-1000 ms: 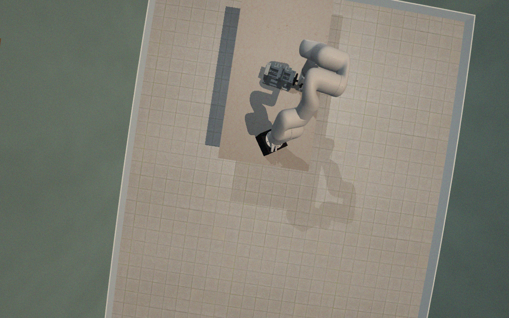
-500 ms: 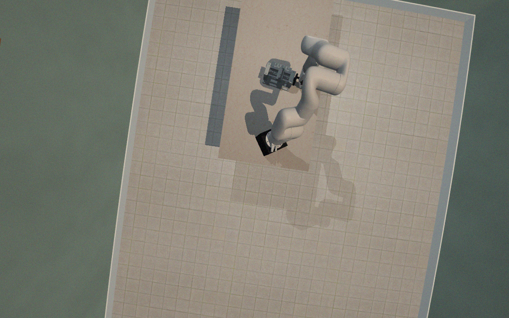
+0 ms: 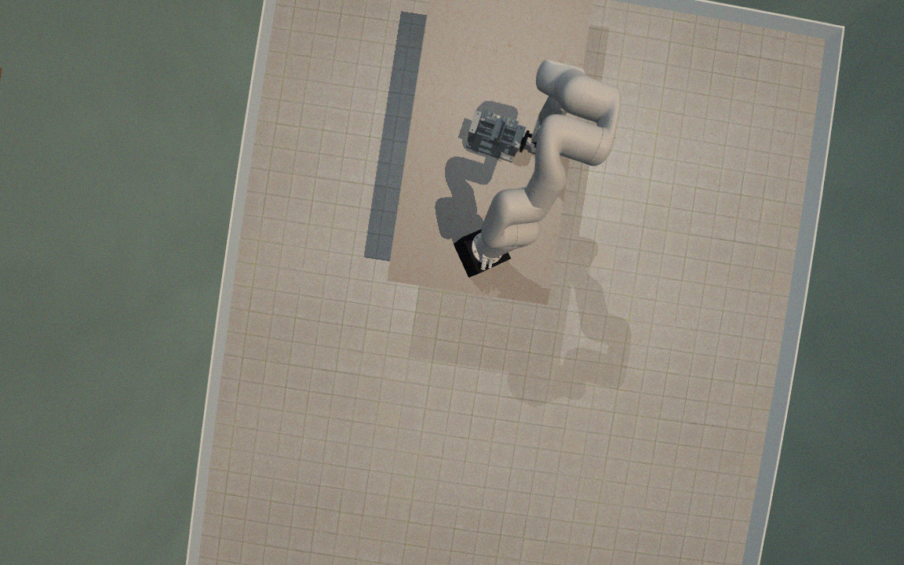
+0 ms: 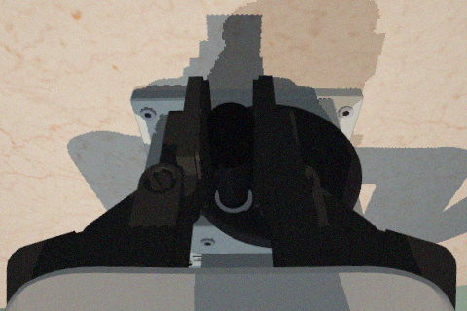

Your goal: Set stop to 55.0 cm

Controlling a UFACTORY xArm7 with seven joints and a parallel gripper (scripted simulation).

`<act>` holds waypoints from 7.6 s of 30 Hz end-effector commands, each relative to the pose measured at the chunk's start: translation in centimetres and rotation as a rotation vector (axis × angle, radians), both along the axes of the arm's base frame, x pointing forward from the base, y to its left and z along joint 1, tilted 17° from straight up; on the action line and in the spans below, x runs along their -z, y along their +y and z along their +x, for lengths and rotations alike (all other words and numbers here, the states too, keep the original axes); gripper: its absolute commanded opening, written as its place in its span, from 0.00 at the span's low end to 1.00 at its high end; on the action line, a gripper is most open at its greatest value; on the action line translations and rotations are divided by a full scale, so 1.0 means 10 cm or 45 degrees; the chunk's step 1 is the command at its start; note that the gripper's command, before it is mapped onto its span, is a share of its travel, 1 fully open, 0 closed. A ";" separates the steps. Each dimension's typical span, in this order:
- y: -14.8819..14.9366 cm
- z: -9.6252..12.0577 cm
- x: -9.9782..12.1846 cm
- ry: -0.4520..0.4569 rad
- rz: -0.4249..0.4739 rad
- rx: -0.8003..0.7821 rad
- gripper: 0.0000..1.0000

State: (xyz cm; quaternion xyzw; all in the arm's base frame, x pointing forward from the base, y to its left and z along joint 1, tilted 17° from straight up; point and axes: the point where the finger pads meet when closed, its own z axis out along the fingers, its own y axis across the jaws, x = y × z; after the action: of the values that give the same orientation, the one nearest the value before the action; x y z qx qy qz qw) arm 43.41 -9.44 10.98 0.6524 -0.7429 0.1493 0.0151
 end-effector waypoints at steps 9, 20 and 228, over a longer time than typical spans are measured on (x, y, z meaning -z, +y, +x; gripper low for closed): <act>-0.03 0.08 0.07 0.003 0.001 0.000 0.06; -0.05 0.12 0.17 0.003 0.001 0.000 0.06; 0.04 -0.39 0.11 0.003 0.001 0.000 0.06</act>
State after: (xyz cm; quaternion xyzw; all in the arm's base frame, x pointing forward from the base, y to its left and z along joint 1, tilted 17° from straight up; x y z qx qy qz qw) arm 39.16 -9.20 9.13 0.6526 -0.7430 0.1475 0.0169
